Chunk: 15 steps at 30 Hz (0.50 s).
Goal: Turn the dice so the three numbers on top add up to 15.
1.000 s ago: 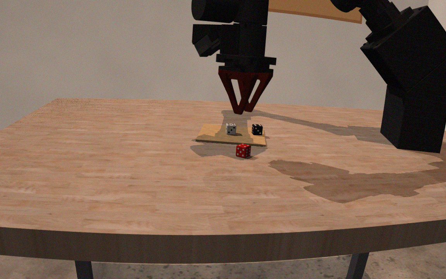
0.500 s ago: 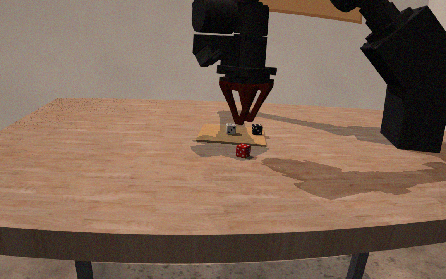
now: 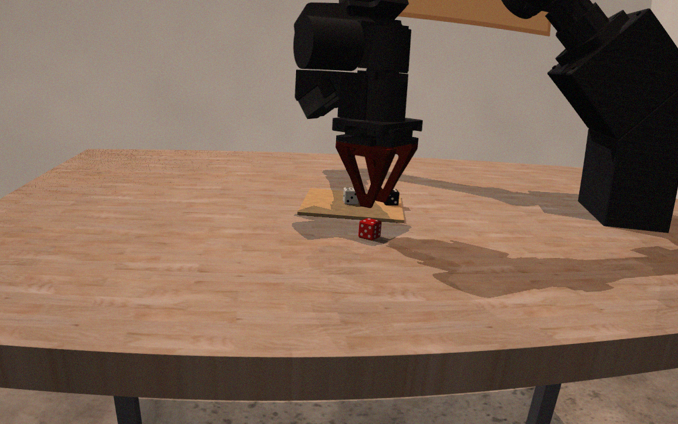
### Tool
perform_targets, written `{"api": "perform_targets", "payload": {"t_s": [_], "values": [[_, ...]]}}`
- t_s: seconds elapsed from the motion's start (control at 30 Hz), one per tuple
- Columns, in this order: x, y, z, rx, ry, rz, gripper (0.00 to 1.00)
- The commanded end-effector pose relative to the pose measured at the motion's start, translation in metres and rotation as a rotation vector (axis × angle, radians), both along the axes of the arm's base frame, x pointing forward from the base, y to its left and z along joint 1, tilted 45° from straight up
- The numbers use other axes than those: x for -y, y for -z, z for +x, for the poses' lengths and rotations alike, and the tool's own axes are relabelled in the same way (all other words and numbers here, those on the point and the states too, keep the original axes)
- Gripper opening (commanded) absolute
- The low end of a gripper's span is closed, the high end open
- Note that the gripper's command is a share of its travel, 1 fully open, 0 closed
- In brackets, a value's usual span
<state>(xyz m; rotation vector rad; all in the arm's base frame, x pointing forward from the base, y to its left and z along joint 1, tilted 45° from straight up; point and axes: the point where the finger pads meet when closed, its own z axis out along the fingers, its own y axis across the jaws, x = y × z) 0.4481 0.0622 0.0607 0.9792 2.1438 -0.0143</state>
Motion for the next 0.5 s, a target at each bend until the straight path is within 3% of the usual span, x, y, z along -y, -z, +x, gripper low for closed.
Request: {"api": "perform_targets", "payload": {"t_s": [0.0,0.47], "values": [[0.0018,-0.0023,0.0138,0.018,0.001,-0.002,0.34],[0.0008,0.0031,0.0174,0.018,-0.004,-0.001,0.34]]}}
